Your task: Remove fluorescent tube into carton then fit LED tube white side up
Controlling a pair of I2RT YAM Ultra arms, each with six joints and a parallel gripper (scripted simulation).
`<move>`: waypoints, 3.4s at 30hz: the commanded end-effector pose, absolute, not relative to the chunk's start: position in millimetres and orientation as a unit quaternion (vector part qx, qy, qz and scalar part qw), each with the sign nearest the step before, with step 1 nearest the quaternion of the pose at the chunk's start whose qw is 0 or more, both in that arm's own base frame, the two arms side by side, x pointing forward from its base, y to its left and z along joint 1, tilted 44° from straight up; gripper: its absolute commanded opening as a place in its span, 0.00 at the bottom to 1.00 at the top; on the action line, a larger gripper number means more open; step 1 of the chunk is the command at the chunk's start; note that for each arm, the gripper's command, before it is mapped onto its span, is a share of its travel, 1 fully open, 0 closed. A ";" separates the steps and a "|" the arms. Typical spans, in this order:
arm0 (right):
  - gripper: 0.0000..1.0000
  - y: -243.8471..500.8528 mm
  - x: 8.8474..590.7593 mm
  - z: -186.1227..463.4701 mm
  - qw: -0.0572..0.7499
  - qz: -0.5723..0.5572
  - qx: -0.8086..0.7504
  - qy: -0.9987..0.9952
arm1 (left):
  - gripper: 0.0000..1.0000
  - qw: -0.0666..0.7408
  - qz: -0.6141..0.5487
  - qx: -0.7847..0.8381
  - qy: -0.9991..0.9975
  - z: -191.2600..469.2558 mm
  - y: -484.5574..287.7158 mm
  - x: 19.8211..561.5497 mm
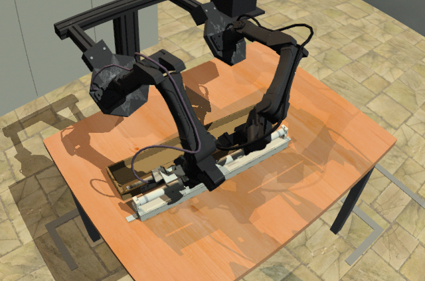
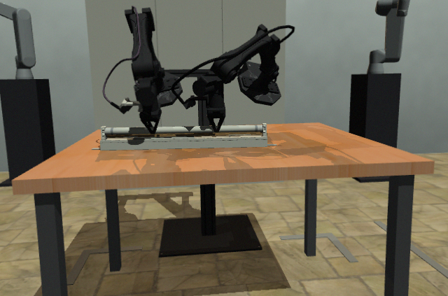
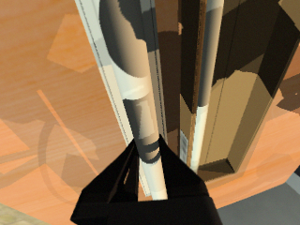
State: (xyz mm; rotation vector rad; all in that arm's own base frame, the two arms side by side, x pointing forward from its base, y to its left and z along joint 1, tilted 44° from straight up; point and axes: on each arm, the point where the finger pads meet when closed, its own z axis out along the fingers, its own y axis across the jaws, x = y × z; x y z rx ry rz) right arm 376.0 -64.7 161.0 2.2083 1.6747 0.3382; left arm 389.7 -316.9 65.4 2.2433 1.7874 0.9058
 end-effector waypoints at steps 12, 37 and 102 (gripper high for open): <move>0.11 -61.9 371.0 165.4 0.190 0.127 0.774 0.590 | 0.11 0.093 0.306 0.753 0.575 73.9 -330.8 379.5; 0.11 -63.5 376.2 170.0 0.275 0.188 0.747 0.575 | 0.11 0.174 0.367 0.735 0.543 77.4 -332.9 383.2; 0.11 -72.1 356.6 155.3 0.358 0.233 0.725 0.540 | 0.49 0.244 0.423 0.725 0.485 59.9 -332.4 371.7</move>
